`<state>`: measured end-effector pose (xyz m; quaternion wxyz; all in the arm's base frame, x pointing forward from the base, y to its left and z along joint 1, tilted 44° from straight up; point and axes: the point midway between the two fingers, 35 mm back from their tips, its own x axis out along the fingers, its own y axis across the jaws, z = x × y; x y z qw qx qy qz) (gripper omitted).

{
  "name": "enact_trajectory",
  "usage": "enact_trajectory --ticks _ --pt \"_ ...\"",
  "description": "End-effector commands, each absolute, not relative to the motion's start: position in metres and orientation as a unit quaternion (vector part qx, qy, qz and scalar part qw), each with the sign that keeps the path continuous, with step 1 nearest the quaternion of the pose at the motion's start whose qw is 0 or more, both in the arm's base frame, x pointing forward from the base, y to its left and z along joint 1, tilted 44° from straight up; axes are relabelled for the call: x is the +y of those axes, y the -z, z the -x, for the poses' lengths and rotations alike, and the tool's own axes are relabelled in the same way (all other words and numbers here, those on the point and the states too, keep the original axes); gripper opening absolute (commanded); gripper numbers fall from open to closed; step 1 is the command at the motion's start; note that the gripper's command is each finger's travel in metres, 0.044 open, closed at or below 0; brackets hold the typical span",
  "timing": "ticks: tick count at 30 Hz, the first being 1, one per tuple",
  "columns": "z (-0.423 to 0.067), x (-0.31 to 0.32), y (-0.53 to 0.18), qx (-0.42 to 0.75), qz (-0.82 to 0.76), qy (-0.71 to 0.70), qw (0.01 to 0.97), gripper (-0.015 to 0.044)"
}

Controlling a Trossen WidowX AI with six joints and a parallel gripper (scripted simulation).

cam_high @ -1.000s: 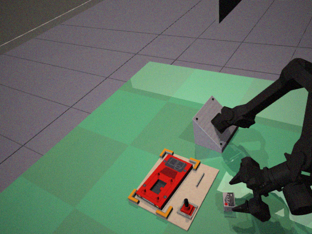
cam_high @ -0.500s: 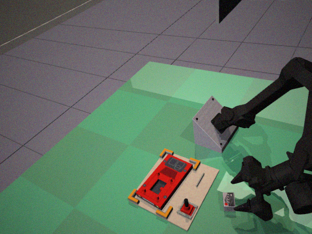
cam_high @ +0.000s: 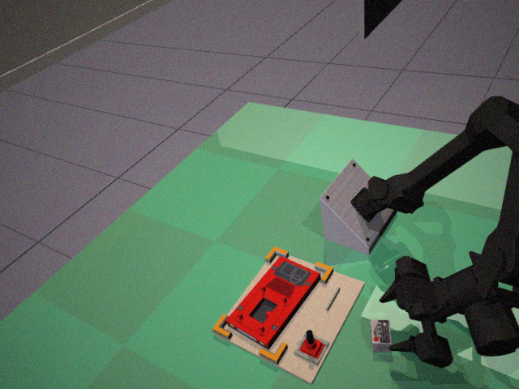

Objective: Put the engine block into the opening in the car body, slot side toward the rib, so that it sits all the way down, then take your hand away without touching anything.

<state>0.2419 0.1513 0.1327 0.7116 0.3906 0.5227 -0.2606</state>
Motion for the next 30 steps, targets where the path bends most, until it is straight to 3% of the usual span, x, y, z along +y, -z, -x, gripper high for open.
enact_trajectory --ticks 1,16,30 --pt "-0.242 0.15 -0.128 0.562 -0.351 0.227 0.714 0.044" --pt "-0.242 0.144 -0.119 0.671 -0.219 0.041 0.707 0.044" --pt "-0.245 0.135 -0.121 0.692 -0.137 -0.172 0.688 0.044"
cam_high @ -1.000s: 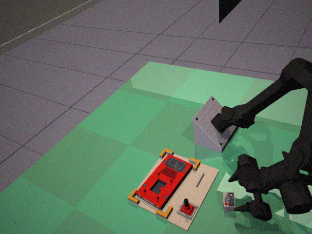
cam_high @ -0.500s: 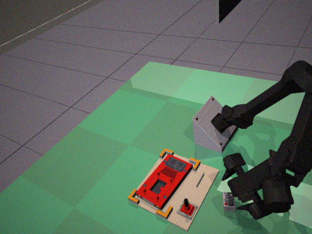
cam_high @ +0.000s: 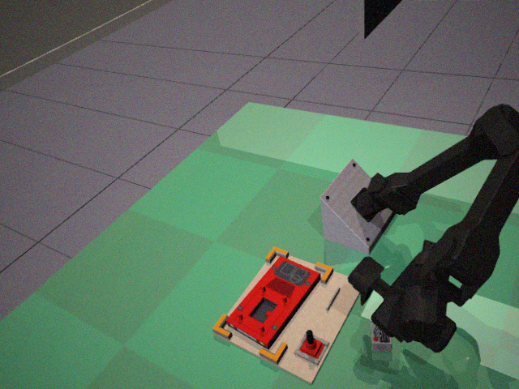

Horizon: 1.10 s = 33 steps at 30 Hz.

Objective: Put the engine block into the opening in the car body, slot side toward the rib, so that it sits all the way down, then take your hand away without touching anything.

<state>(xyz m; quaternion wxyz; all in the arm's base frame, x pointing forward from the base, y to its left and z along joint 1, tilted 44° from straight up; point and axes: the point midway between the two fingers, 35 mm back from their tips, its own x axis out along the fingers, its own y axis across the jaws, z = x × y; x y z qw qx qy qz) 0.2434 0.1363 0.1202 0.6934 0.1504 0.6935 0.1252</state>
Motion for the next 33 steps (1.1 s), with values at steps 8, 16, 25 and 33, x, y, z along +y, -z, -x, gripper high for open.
enact_trajectory --ticks 8,16,25,33 --pt "-0.249 0.13 -0.126 0.659 -0.105 -0.295 0.684 0.044" --pt "-0.255 0.123 -0.135 0.595 -0.077 -0.41 0.687 0.044" --pt "-0.259 0.119 -0.137 0.568 -0.068 -0.442 0.69 0.044" --pt "-0.263 0.123 -0.121 0.568 -0.068 -0.442 0.691 0.044"
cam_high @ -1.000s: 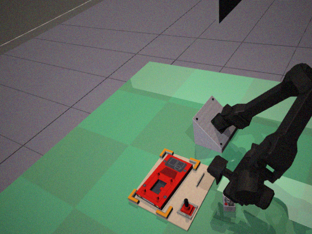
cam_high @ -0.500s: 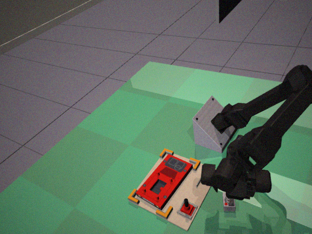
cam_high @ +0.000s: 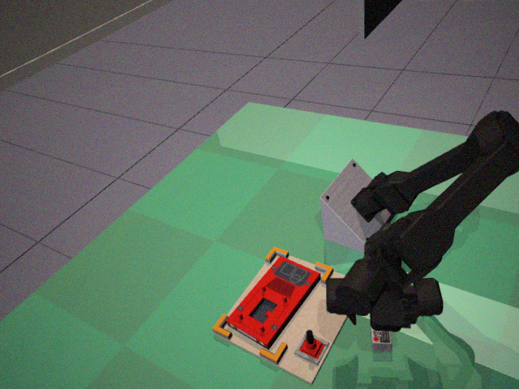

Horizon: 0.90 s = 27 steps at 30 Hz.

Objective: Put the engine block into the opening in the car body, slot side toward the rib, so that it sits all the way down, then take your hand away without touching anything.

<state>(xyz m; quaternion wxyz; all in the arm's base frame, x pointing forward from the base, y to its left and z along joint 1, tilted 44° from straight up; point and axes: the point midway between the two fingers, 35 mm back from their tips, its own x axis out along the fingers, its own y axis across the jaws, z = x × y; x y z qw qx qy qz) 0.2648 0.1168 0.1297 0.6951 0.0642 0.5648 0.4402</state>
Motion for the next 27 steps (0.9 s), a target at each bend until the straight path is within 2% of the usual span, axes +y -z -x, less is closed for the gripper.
enact_trajectory --ticks 1,22,27 --pt "-0.263 0.124 -0.121 0.568 -0.068 -0.442 0.691 0.044" --pt "-0.262 0.143 -0.101 0.568 -0.069 -0.443 0.691 0.044" --pt "-0.262 0.143 -0.101 0.568 -0.069 -0.443 0.691 0.0309"
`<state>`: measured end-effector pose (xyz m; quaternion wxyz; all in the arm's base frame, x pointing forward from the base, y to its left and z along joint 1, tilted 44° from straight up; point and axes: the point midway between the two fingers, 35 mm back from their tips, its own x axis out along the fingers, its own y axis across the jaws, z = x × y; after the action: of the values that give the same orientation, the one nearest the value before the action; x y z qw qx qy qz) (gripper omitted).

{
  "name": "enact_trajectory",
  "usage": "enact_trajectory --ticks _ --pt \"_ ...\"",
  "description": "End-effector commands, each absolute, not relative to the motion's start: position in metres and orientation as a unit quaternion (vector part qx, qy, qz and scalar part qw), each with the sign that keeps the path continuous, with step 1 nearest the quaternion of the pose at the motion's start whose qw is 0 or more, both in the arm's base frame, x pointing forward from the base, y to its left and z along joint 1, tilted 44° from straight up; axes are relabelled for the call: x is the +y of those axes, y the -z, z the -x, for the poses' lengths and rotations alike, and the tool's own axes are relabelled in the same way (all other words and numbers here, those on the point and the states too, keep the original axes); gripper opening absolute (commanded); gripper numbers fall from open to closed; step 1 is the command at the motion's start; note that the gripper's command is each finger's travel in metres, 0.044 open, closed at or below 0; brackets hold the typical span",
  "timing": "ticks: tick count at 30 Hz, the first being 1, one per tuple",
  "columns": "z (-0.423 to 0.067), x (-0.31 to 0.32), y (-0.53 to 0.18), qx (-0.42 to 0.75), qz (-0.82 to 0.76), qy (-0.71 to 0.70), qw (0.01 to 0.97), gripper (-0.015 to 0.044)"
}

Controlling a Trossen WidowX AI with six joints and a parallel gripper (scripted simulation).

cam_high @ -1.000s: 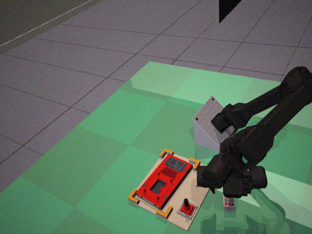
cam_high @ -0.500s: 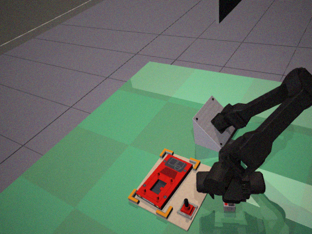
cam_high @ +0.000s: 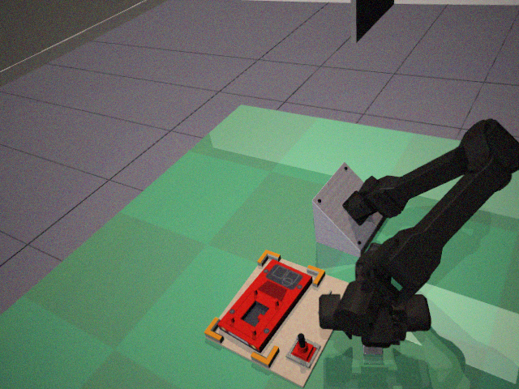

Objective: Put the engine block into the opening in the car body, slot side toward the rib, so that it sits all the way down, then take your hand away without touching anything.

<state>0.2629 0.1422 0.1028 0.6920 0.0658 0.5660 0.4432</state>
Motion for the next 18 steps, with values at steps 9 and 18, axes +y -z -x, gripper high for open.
enact_trajectory --ticks 9,18 --pt "-0.2619 0.1428 -0.1012 0.568 -0.069 -0.443 0.691 0.0131" --pt "-0.264 0.1375 -0.1061 0.568 -0.068 -0.442 0.691 0.0"
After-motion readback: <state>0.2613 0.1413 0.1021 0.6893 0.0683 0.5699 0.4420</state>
